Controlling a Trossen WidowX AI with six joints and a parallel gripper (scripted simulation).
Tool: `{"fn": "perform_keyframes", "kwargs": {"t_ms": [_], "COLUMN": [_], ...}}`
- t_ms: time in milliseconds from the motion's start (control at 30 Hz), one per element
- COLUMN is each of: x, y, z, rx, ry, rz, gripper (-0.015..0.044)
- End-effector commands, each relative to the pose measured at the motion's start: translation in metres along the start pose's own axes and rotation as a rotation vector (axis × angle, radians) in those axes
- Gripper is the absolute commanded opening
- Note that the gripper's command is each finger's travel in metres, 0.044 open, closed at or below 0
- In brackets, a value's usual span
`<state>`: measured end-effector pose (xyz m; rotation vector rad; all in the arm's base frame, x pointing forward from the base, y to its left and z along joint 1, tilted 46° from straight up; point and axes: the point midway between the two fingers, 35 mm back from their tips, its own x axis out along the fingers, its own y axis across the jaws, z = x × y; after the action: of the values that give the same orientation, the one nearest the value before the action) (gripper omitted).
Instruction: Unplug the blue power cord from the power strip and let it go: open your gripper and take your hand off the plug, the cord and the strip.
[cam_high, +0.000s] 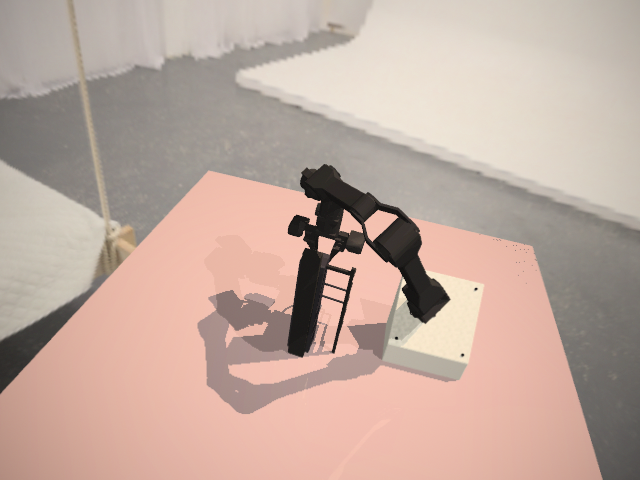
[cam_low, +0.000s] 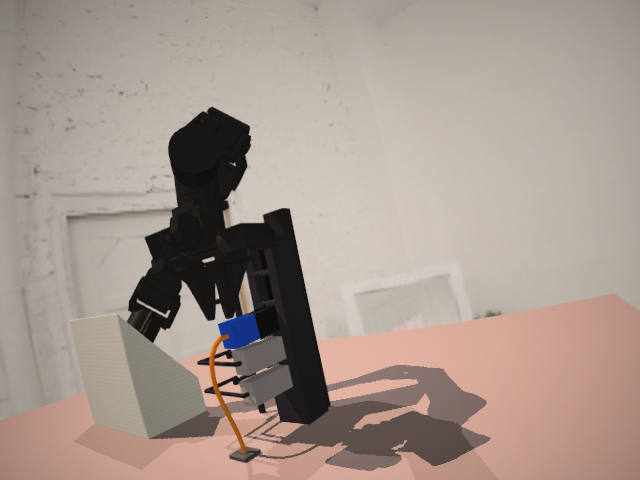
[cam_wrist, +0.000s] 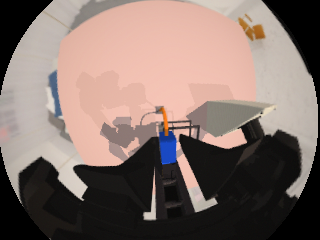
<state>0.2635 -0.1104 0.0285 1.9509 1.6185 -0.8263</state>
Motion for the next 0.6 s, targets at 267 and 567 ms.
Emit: {"fn": "perform_keyframes", "kwargs": {"t_ms": [267, 567], "x": [0.002, 0.003], "y": [-0.004, -0.004], "z": [-0.02, -0.02], "rx": [0.011, 0.011], "ry": [0.01, 0.01], "rz": [-0.007, -0.007], "gripper": [0.016, 0.016]}}
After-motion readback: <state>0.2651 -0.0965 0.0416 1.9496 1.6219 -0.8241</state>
